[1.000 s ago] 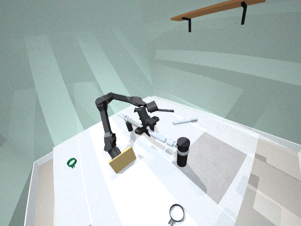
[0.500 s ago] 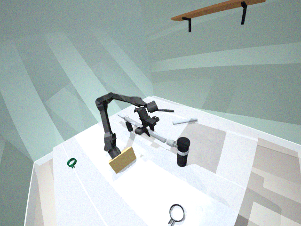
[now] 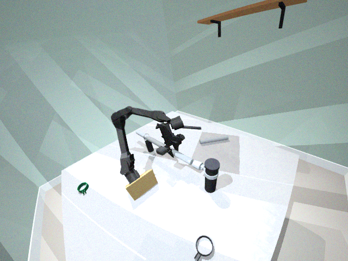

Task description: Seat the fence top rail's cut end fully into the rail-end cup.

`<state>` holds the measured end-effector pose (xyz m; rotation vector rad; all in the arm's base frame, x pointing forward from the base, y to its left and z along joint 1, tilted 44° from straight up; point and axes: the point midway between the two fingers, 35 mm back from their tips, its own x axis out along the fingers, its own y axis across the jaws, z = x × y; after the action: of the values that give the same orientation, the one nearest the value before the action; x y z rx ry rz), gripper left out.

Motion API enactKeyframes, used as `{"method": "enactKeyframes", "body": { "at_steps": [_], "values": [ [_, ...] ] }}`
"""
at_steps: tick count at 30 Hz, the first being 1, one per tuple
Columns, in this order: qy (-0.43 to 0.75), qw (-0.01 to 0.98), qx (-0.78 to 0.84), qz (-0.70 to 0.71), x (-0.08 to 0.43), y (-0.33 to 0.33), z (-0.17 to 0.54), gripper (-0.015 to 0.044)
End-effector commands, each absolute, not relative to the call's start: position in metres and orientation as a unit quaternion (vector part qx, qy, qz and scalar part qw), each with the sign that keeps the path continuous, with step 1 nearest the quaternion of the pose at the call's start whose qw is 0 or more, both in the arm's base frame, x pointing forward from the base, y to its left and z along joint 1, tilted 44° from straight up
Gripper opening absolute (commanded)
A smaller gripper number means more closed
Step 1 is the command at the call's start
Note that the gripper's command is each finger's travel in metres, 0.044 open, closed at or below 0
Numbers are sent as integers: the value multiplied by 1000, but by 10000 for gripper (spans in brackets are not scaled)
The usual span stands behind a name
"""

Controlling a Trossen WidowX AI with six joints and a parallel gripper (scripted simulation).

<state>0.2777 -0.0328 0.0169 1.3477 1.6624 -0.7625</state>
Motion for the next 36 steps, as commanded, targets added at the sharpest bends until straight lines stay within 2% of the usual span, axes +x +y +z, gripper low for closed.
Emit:
{"method": "enactKeyframes", "body": {
  "at_steps": [1, 36],
  "values": [
    [656, 428, 541, -308, 283, -42, 19, 0],
    [663, 421, 538, -304, 283, -52, 2, 0]
  ]
}}
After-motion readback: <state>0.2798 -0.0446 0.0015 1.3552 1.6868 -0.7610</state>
